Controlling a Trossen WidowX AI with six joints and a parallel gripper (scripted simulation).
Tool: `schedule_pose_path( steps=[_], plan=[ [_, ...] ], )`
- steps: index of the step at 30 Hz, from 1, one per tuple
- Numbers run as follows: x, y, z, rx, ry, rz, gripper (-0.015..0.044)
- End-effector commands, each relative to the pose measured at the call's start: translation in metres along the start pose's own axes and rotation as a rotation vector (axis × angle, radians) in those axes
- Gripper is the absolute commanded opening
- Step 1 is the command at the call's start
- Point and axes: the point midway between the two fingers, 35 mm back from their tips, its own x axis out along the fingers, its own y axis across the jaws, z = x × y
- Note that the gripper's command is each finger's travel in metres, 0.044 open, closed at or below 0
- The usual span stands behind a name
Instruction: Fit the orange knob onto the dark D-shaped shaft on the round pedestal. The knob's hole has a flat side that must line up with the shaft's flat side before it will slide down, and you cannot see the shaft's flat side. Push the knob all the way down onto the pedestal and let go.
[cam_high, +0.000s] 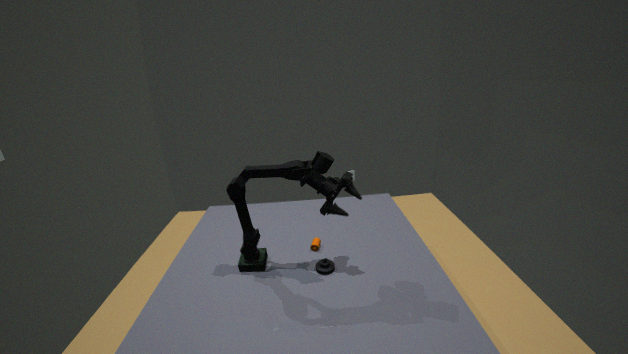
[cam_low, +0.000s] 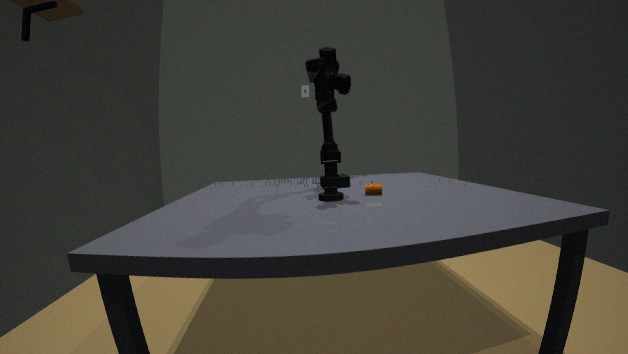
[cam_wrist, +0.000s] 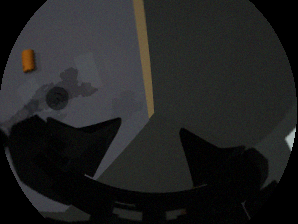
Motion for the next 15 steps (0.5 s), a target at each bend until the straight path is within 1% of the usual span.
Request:
schedule_pose_path(
  steps=[1,5,8,12,15],
  plan=[
    [0.018,0.061,0.043,-0.025,-0.059,0.206,0.0440],
    [0.020,0.120,0.079,-0.058,-0.087,0.398,0.0440],
    [0.015,0.166,0.102,-0.094,-0.086,0.547,0.0440],
    [-0.003,0.230,0.124,-0.157,-0.049,0.746,0.0440],
    [-0.023,0.277,0.133,-0.220,0.012,0.891,0.0440]
  ],
)
